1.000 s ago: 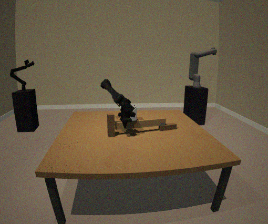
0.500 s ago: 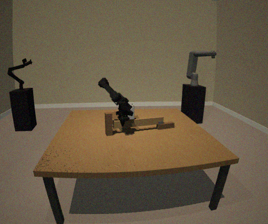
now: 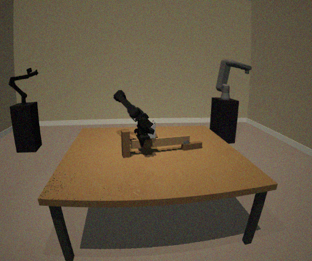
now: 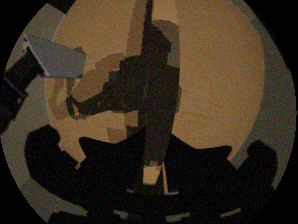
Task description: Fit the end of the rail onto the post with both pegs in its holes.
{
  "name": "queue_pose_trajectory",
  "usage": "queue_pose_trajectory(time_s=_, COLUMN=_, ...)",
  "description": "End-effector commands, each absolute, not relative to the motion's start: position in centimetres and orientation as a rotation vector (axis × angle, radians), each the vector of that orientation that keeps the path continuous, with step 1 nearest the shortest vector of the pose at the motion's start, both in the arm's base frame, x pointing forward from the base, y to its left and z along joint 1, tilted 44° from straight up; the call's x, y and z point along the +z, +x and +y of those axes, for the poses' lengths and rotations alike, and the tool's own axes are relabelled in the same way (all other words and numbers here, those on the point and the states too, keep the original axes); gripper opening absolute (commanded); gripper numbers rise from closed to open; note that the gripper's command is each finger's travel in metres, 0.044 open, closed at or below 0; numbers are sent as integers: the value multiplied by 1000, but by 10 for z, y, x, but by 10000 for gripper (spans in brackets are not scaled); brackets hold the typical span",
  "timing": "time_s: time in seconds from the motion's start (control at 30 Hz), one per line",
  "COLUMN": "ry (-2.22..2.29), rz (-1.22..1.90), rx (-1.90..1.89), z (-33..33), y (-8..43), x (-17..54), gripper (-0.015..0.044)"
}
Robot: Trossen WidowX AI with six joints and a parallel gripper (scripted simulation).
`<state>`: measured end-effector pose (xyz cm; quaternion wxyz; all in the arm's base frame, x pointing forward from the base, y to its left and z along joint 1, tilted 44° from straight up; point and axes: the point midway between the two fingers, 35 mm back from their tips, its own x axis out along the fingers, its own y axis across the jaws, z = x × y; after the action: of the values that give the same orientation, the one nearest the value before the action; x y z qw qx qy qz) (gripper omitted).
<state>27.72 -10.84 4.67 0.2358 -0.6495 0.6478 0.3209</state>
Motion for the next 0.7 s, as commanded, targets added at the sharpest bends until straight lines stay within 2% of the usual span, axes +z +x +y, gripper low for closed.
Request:
queue_pose_trajectory(time_s=0.0, ry=-1786, rz=1769, rx=883, z=-105, y=279, x=47, gripper=0)
queue_pose_trajectory(time_s=0.67, ry=-1786, rz=1769, rx=883, z=-107, y=279, x=45, gripper=0)
